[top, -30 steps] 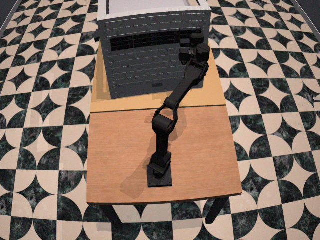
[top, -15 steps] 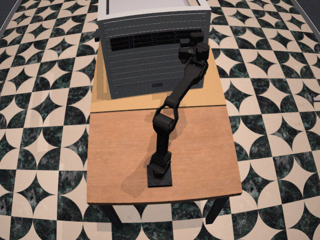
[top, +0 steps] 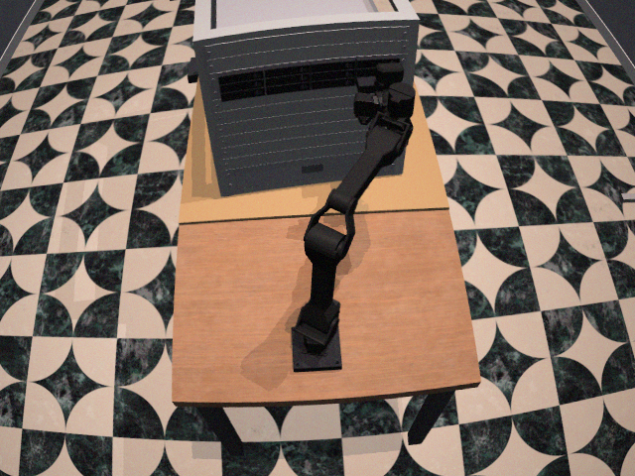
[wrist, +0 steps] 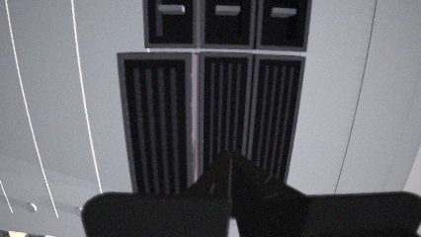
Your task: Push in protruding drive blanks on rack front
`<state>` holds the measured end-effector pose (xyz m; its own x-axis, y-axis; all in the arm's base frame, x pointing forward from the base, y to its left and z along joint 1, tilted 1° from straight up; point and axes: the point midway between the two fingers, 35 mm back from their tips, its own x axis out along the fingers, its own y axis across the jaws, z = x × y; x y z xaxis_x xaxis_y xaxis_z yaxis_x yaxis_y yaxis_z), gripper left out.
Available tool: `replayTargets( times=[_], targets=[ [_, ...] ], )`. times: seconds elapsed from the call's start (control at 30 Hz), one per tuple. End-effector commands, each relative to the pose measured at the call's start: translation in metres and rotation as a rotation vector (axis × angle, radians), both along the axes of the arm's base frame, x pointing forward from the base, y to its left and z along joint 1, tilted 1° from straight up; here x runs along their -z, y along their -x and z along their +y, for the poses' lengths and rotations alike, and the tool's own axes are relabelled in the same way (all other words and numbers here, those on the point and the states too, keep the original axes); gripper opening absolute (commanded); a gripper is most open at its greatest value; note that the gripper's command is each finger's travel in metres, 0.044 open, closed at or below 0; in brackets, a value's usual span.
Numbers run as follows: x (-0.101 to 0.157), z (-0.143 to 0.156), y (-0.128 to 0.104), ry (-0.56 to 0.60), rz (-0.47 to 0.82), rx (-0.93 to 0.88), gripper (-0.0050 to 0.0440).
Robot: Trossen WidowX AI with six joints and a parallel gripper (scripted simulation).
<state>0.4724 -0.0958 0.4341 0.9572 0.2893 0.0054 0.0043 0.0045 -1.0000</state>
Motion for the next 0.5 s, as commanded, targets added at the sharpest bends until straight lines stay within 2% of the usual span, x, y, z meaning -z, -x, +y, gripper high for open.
replayTargets(
  times=[0.0, 0.47],
  targets=[
    [-0.0075, 0.0019, -0.0012, 0.009, -0.015, 0.001, -0.005],
    [-0.0073, 0.0023, -0.0026, 0.009, -0.015, 0.001, -0.005]
  ],
)
